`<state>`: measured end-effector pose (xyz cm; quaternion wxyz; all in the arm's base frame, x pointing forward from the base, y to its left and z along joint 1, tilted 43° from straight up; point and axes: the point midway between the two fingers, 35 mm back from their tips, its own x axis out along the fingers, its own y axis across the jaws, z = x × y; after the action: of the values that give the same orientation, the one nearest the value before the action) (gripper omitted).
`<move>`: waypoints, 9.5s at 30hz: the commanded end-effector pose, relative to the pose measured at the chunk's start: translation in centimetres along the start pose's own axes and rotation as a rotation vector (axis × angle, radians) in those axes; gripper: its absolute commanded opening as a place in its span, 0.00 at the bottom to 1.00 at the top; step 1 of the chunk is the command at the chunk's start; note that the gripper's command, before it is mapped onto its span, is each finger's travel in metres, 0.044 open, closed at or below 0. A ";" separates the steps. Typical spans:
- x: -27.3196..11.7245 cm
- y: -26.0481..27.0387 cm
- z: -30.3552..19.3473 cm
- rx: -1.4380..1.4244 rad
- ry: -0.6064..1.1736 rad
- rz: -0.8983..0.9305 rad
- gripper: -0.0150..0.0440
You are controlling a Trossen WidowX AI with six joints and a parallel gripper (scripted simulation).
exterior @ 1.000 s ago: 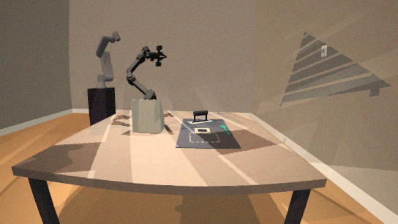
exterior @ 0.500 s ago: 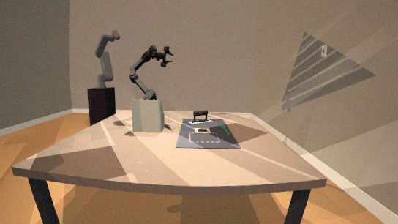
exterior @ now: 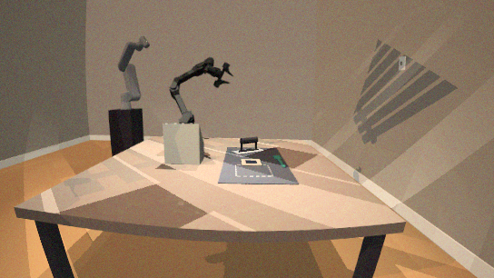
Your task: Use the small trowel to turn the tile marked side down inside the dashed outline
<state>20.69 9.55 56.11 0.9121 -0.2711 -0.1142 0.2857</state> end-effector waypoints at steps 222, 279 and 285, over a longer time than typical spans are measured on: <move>13.1 24.7 -35.4 0.148 0.818 0.174 0.76; 16.6 25.8 -39.1 0.149 0.815 0.173 0.31; 16.6 25.7 -39.1 0.149 0.815 0.173 0.25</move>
<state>36.48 20.22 10.18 0.8723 -0.3036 0.3012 0.2373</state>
